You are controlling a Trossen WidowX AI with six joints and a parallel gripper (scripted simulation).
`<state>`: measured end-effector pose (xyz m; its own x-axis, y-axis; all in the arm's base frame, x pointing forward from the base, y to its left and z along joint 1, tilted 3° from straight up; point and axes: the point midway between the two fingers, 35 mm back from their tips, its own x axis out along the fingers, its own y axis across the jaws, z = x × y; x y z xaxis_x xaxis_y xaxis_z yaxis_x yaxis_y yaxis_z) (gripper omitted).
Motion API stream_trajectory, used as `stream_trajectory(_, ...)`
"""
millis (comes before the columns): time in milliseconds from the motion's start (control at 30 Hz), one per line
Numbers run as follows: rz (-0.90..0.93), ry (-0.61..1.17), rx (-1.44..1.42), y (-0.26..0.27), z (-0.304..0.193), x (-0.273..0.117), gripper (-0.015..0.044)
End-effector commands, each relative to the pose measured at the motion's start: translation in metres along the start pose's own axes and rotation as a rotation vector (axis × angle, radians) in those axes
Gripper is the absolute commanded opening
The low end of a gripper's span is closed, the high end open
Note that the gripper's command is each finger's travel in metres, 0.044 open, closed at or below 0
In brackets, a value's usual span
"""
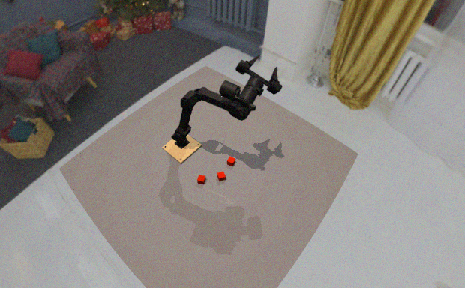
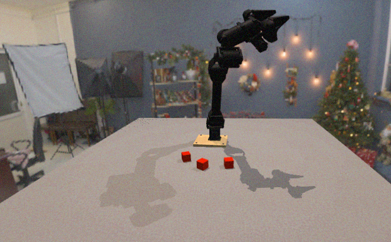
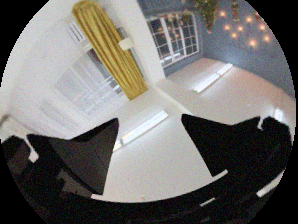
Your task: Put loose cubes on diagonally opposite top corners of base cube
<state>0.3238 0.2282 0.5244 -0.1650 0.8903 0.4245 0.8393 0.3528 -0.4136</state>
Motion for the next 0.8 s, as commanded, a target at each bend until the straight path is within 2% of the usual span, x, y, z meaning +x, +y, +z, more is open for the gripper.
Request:
stream_trajectory(0,0.005,0.006,0.009,0.001,-0.001,-0.001,0.0374)
stream_trajectory(133,0.099,0.123,0.193,0.024,-0.023,-0.017,0.0269)
stream_trajectory(433,0.371,0.498,0.647,0.095,-0.057,-0.090,0.0265)
stream_trajectory(767,0.637,0.888,0.998,0.148,-0.046,-0.185,0.0265)
